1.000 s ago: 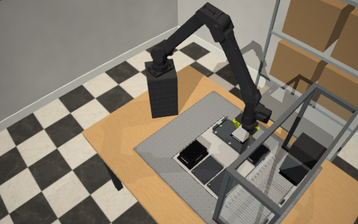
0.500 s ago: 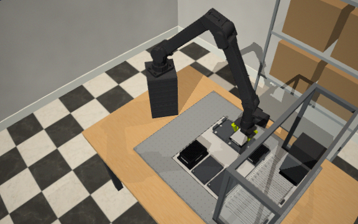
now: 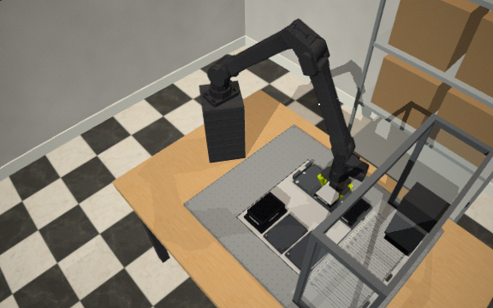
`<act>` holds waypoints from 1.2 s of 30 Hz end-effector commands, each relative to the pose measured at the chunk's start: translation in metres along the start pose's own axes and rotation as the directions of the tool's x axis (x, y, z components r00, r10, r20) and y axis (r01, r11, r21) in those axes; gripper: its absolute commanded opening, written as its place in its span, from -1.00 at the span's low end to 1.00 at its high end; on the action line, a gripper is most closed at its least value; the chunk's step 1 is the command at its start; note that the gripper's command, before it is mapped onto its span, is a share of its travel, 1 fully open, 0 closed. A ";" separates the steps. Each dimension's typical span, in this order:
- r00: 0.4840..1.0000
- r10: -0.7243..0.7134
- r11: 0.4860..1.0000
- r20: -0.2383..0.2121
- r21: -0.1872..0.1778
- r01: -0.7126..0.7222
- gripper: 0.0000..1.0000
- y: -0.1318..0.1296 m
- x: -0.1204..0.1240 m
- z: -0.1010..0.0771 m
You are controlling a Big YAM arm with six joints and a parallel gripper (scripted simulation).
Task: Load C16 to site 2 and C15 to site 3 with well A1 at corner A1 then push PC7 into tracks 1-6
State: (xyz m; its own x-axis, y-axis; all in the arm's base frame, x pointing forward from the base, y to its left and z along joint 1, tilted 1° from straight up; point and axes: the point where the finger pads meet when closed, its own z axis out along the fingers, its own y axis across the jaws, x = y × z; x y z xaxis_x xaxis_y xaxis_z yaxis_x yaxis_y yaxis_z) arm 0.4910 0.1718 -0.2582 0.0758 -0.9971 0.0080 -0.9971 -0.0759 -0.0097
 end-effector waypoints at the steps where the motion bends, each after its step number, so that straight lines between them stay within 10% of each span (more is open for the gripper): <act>1: 1.000 0.003 0.999 0.010 0.042 -0.003 -1.00 -0.021 0.000 -0.012; 36: 1.000 -0.004 0.999 0.007 0.032 0.004 -1.00 -0.018 -0.001 0.001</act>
State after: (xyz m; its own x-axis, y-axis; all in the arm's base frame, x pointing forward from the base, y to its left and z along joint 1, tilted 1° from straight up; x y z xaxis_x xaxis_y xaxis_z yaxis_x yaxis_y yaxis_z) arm 0.4929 0.1714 -0.2594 0.0738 -0.9972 0.0074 -0.9972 -0.0739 -0.0120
